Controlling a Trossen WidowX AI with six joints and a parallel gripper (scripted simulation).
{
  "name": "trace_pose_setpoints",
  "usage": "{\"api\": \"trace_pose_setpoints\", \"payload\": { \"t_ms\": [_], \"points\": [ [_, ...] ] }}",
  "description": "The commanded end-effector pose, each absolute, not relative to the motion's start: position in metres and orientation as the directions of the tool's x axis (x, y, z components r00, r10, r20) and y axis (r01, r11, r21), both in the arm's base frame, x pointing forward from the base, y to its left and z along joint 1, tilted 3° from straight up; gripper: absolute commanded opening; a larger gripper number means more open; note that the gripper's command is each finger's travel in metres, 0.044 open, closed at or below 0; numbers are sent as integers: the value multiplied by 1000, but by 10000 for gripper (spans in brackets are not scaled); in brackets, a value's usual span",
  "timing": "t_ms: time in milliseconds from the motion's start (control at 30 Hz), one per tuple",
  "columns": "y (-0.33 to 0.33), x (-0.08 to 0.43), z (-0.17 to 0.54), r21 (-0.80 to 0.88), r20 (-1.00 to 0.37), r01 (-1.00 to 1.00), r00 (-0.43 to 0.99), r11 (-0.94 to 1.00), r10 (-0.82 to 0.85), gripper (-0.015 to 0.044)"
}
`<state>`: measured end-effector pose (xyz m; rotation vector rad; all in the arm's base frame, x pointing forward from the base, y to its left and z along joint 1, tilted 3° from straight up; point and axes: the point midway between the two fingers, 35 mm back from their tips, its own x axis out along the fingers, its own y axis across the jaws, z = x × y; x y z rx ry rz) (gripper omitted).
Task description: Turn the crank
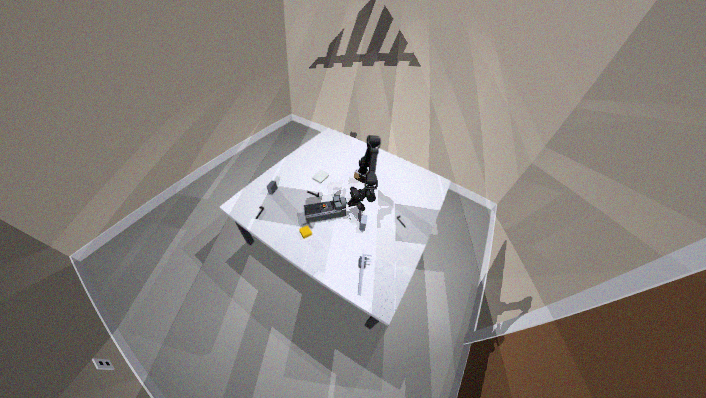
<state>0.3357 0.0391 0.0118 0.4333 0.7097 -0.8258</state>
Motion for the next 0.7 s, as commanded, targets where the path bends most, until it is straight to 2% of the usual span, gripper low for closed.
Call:
{"api": "trace_pose_setpoints", "payload": {
  "t_ms": [0, 667],
  "points": [
    [39, 335, 12, 82, -716, 788, 473, 610, -514, 0],
    [33, 327, 14, 81, -716, 788, 472, 610, -515, 0]
  ]
}}
